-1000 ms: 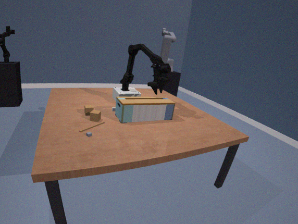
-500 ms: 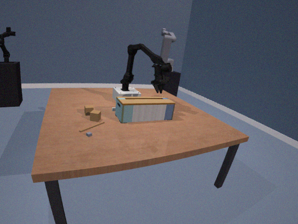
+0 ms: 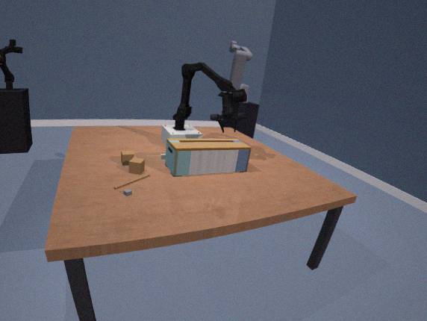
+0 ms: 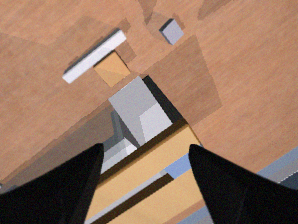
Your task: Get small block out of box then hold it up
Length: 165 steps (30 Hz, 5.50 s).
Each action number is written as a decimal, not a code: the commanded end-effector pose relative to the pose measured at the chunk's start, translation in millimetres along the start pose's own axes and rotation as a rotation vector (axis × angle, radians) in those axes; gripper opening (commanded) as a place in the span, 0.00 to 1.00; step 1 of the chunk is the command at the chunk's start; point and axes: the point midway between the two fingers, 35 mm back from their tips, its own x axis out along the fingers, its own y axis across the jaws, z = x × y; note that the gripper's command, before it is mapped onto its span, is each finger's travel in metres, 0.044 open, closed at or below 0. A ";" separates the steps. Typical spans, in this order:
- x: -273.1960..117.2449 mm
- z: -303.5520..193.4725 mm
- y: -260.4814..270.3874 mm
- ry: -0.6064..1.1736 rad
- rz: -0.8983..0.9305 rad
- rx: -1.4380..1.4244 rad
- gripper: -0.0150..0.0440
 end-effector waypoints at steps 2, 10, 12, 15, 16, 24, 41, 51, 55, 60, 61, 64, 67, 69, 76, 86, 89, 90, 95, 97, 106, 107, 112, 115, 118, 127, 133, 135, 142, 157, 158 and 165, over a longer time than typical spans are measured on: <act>-8.7 5.1 0.5 0.094 0.002 -0.674 0.74; -8.7 5.1 0.5 0.094 0.002 -0.674 0.74; -8.7 5.1 0.5 0.094 0.002 -0.674 0.74; -5.4 5.8 0.7 0.094 0.002 -0.674 0.74; 4.2 7.9 1.4 0.094 0.001 -0.674 0.74; 80.5 27.6 22.5 0.093 0.002 -0.674 0.74; 100.0 32.1 25.6 0.093 0.002 -0.674 0.74; 115.2 35.9 29.3 0.093 0.002 -0.674 0.74; 121.1 37.4 31.0 0.093 0.002 -0.674 0.74; 128.3 39.4 33.4 0.093 0.002 -0.674 0.74; 129.7 39.8 33.9 0.093 0.002 -0.674 0.74; 134.0 41.0 35.5 0.093 0.003 -0.674 0.74; 137.1 41.9 36.7 0.093 0.003 -0.674 0.74; 137.4 41.9 36.8 0.093 0.003 -0.674 0.69; 137.4 41.9 36.8 0.093 0.003 -0.674 0.38; 112.6 32.3 26.9 0.111 -0.003 -0.658 0.25; 100.2 30.2 24.4 0.105 -0.001 -0.662 0.25; 95.2 29.4 23.6 0.103 0.000 -0.664 0.25; 78.1 26.8 21.7 0.095 0.002 -0.670 0.25; 77.5 26.6 21.8 0.094 0.001 -0.672 0.25; 48.2 20.2 28.0 0.075 -0.049 -0.785 0.25; 44.7 19.6 29.0 0.074 -0.055 -0.798 0.25; 27.8 16.9 34.5 0.068 -0.088 -0.867 0.25; 18.0 15.7 38.3 0.067 -0.108 -0.908 0.25; 8.5 14.9 42.4 0.067 -0.128 -0.950 0.25; -18.5 14.3 56.5 0.076 -0.191 -1.076 0.25; -34.5 15.5 66.7 0.088 -0.232 -1.159 0.25; -36.2 15.7 67.9 0.090 -0.237 -1.168 0.25; -36.2 15.7 67.9 0.090 -0.237 -1.168 0.25; -36.2 15.7 67.9 0.090 -0.237 -1.168 0.25; -36.2 15.7 67.9 0.090 -0.237 -1.168 0.25; -36.2 15.7 67.9 0.090 -0.237 -1.168 0.25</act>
